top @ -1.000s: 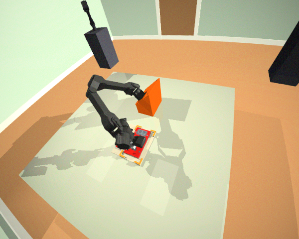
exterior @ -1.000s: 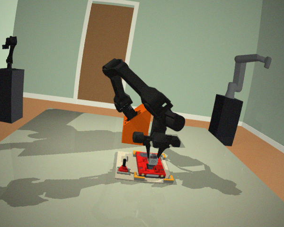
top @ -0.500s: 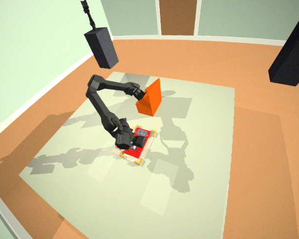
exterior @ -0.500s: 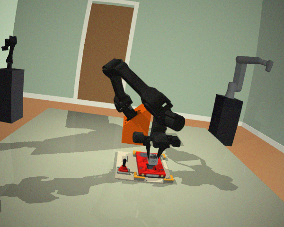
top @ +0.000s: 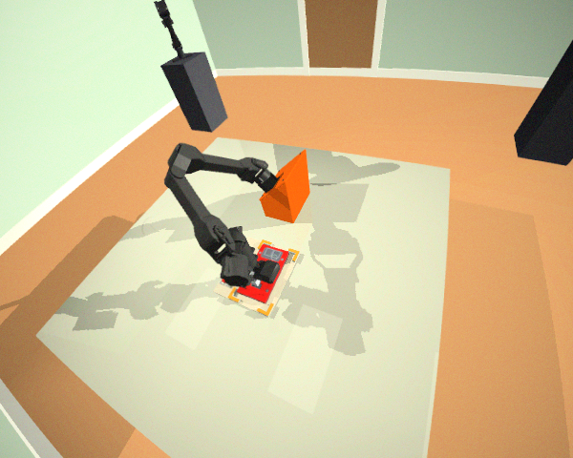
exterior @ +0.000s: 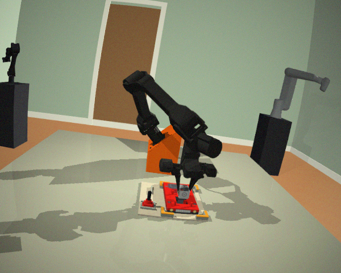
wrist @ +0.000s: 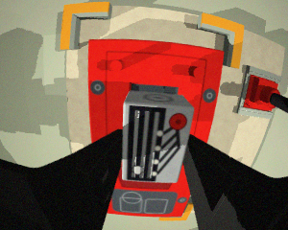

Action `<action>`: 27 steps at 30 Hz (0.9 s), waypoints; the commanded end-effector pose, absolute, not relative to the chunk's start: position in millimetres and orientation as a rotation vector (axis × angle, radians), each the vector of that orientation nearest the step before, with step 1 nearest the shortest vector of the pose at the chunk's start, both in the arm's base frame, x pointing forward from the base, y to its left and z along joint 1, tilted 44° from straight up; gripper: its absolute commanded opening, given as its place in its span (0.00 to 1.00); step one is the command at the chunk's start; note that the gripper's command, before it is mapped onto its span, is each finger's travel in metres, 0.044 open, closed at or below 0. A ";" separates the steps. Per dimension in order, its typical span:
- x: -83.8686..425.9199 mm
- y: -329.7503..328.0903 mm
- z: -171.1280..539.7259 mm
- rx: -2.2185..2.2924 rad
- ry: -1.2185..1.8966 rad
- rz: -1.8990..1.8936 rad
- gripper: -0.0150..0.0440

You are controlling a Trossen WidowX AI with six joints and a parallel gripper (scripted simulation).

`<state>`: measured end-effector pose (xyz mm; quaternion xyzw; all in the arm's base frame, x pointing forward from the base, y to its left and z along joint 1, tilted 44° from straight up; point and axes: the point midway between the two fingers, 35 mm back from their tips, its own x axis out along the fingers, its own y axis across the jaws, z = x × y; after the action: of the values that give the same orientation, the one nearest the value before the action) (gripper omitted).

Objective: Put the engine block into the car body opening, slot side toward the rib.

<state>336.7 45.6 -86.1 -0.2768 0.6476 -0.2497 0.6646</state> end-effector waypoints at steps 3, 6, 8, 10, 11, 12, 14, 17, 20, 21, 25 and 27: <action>336.5 45.7 -86.8 -0.620 1.462 -0.566 0.52; 336.5 45.6 -86.9 -0.627 1.465 -0.560 0.52; 336.5 45.5 -87.0 -0.632 1.467 -0.555 0.52; 336.5 45.4 -87.1 -0.636 1.469 -0.551 0.52; 336.5 45.3 -87.2 -0.638 1.470 -0.549 0.52; 336.4 45.2 -87.1 -0.638 1.470 -0.549 0.52; 336.4 45.1 -87.2 -0.638 1.470 -0.550 0.52; 336.5 45.0 -87.4 -0.636 1.469 -0.551 0.52; 336.5 44.8 -87.5 -0.634 1.468 -0.553 0.52; 336.5 44.8 -87.6 -0.633 1.468 -0.554 0.52; 336.5 44.6 -87.7 -0.631 1.467 -0.556 0.52; 336.5 44.5 -87.8 -0.630 1.466 -0.557 0.52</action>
<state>336.6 44.4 -87.4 -0.2797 0.6492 -0.2463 0.6631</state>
